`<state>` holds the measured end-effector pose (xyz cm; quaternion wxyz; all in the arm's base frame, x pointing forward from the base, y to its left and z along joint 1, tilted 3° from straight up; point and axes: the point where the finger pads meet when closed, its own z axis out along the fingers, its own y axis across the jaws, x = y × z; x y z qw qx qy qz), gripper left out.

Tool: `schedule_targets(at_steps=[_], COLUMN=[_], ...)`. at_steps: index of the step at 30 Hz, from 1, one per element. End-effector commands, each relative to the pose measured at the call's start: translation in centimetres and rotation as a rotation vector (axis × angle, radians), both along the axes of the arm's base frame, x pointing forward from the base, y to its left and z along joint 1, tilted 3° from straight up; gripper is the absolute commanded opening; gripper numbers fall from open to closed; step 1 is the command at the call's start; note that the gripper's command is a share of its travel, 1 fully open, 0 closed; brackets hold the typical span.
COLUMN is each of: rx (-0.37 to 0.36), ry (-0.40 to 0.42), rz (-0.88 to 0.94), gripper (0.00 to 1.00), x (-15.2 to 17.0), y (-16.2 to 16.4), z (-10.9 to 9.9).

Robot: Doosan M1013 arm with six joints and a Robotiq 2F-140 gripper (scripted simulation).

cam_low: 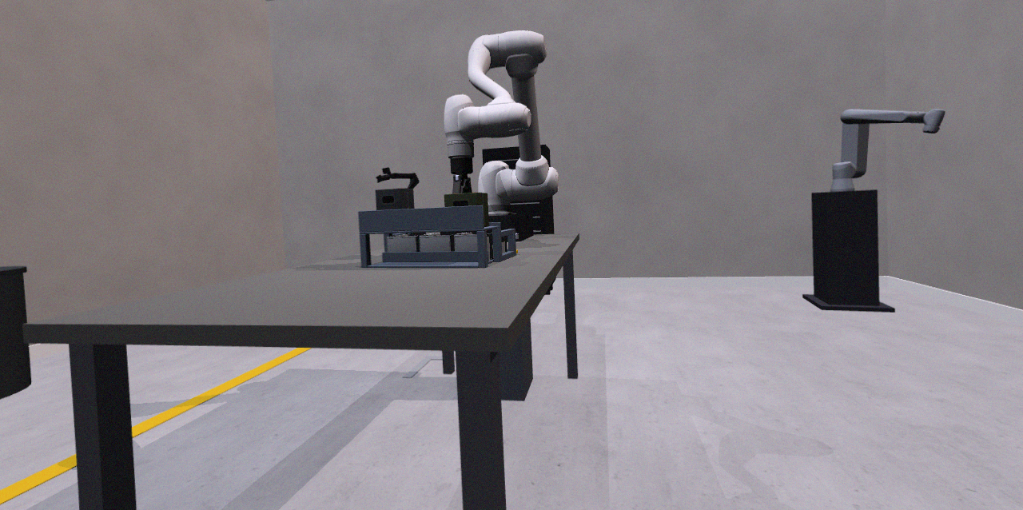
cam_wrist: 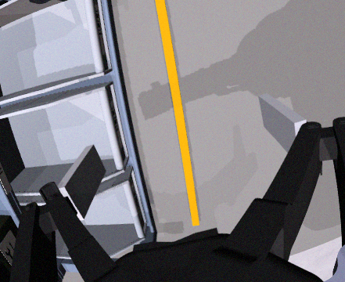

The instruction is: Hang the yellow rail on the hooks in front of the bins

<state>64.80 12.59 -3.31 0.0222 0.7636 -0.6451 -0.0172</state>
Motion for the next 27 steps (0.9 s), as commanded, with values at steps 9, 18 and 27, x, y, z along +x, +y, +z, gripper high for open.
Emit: schedule_targets(at_steps=[9,18,27], rx=[-0.007,-0.007,-0.007], ry=[-0.001,-0.001,-0.001], rz=[-0.143,-0.143,-0.143], gripper=[1.00,1.00,1.00], x=[0.03,0.02,0.00], y=[0.33,0.15,0.02], z=[-0.80,-0.35,-0.04])
